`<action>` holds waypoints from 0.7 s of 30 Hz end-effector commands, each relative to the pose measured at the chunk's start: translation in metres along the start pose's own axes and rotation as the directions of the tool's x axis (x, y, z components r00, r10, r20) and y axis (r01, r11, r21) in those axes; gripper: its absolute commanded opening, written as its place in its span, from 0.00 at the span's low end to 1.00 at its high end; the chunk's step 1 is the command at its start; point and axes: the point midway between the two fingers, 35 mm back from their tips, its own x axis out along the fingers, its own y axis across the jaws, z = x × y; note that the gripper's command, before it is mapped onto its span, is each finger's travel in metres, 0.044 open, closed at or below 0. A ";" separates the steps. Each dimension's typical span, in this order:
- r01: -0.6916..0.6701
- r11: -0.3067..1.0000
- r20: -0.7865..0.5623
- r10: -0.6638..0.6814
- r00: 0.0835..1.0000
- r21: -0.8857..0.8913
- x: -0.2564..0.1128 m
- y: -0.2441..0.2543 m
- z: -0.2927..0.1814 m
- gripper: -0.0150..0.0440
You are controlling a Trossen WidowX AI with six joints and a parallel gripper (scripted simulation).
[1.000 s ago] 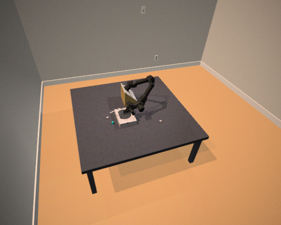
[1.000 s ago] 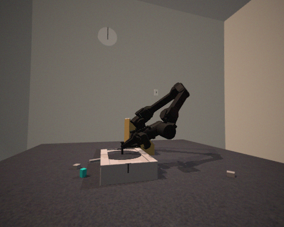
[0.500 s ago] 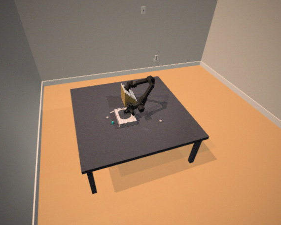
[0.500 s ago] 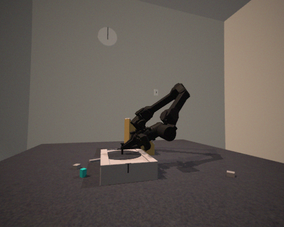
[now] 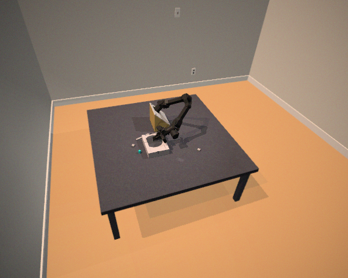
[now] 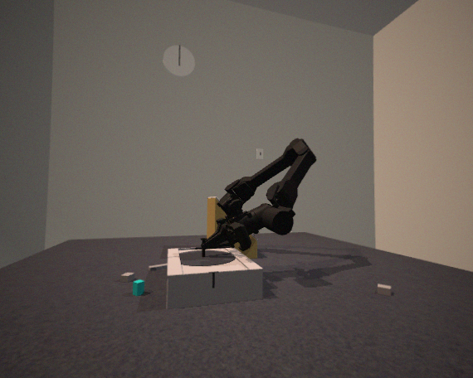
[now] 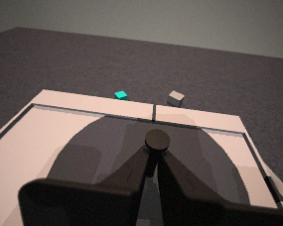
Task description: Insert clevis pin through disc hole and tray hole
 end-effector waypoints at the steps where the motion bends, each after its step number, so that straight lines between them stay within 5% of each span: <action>1: -0.001 1.000 0.000 0.001 1.000 0.000 0.000 0.000 0.000 0.34; 5: -0.001 1.000 0.000 0.001 1.000 0.000 0.000 0.000 0.000 0.52; 18: 0.001 1.000 0.001 -0.001 1.000 0.001 -0.008 0.000 0.016 0.53; 21: 0.001 1.000 0.000 -0.001 1.000 0.011 -0.021 0.003 0.015 0.66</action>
